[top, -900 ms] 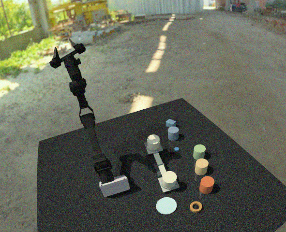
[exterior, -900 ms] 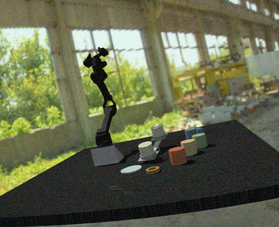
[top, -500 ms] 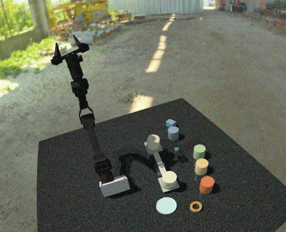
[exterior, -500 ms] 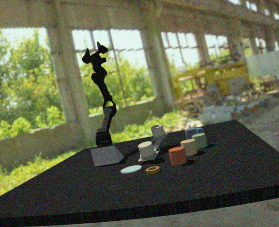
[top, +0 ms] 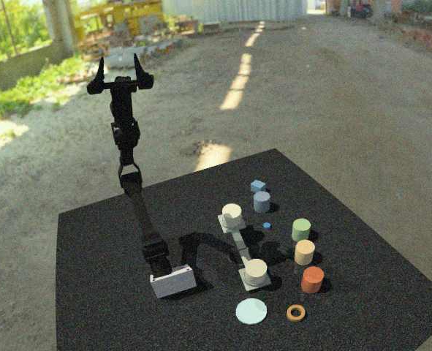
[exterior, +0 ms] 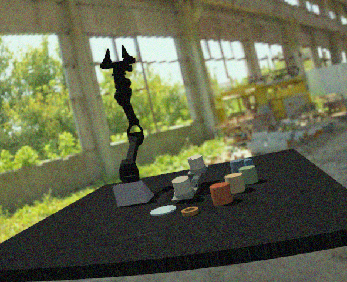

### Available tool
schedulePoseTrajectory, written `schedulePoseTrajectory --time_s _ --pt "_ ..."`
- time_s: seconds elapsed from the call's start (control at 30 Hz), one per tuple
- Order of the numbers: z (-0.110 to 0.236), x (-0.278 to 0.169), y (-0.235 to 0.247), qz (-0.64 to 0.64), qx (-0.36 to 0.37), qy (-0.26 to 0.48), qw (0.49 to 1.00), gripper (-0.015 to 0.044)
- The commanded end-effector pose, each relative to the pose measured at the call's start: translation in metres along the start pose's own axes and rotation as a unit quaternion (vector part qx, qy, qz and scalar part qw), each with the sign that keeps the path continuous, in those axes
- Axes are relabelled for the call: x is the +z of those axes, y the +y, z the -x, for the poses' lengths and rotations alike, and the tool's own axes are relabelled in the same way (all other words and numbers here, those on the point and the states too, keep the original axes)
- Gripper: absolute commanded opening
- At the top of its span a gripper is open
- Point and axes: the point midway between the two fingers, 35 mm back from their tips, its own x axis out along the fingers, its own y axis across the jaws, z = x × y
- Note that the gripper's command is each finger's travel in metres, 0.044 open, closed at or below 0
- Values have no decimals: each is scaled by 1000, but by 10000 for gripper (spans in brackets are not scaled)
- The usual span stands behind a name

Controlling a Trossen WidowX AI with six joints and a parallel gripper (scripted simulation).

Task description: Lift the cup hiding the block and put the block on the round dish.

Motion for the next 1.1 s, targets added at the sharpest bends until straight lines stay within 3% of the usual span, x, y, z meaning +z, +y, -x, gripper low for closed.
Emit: schedulePoseTrajectory --time_s 0.0,0.5,1.07 --pt "4 -25 22 5 45 45 998 440" --pt "53 -115 106 -1 232 213 949 440" --pt "162 -175 186 -50 437 366 820 440"
